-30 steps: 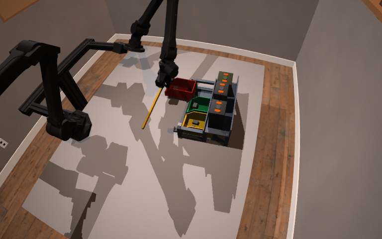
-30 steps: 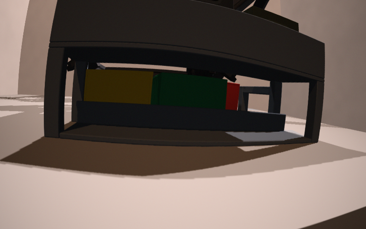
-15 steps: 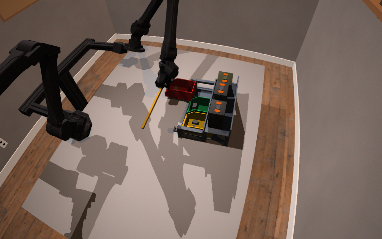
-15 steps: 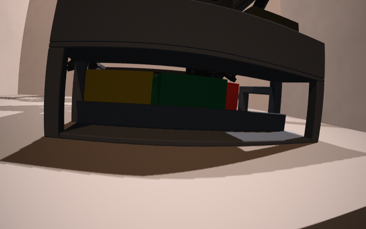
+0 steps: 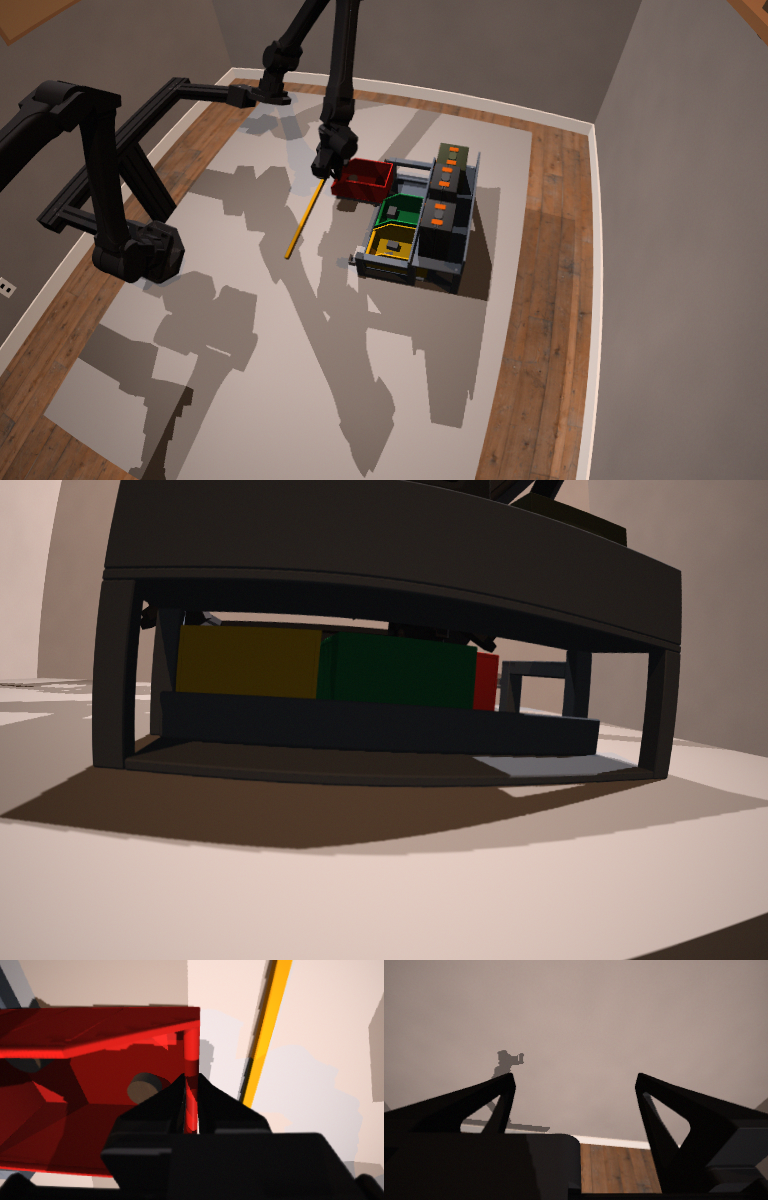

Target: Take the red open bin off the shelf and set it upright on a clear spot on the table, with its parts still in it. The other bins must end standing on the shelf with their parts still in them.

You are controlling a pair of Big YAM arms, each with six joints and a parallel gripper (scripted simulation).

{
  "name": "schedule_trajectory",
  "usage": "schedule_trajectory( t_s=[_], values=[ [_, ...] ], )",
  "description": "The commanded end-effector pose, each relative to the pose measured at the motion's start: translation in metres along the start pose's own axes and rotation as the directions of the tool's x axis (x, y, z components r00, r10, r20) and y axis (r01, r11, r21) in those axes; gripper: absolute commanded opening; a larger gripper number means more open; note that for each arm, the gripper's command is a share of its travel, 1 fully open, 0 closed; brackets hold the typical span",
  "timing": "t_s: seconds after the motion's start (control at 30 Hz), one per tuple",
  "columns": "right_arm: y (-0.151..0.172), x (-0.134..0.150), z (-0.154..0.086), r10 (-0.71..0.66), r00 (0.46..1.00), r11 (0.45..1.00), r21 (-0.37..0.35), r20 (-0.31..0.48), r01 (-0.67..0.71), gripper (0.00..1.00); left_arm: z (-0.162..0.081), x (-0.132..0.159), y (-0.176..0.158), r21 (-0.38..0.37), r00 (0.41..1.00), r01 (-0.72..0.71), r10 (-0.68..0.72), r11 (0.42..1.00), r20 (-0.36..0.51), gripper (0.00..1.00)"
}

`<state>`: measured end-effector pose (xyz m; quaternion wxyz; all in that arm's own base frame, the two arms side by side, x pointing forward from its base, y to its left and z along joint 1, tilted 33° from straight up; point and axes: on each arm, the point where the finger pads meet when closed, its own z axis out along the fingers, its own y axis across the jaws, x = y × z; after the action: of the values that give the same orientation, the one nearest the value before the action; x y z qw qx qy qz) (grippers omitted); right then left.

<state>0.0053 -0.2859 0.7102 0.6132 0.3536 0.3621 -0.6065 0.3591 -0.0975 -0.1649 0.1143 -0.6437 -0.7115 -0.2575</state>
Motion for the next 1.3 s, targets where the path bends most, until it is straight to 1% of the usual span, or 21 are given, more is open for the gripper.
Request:
schedule_trajectory(
  t_s=[0.0,0.13,0.23,0.7,1.27],
  values=[
    [-0.0044,-0.0172,-0.0085,-0.001,0.999,1.0,0.011,0.048,0.0,1.0,0.0027,-0.0005,0.0078,-0.007,1.0,0.0,0.0,1.0,0.011,0.0],
    [-0.0044,-0.0172,-0.0085,-0.001,0.999,1.0,0.011,0.048,0.0,1.0,0.008,-0.0003,0.0045,0.0,1.0,-0.004,0.004,1.0,0.006,0.0],
    [-0.0044,-0.0172,-0.0085,-0.001,0.999,1.0,0.011,0.048,0.0,1.0,0.0052,-0.0006,0.0081,-0.009,1.0,0.001,0.0,1.0,0.011,0.0],
    [-0.0044,-0.0172,-0.0085,-0.001,0.999,1.0,0.011,0.048,0.0,1.0,0.0115,-0.0003,0.0058,-0.003,1.0,-0.002,0.002,1.0,0.007,0.0],
    [-0.0044,-0.0172,-0.0085,-0.001,0.999,1.0,0.011,0.048,0.0,1.0,0.0117,-0.0004,0.007,-0.005,1.0,-0.001,0.001,1.0,0.008,0.0]
  ],
)
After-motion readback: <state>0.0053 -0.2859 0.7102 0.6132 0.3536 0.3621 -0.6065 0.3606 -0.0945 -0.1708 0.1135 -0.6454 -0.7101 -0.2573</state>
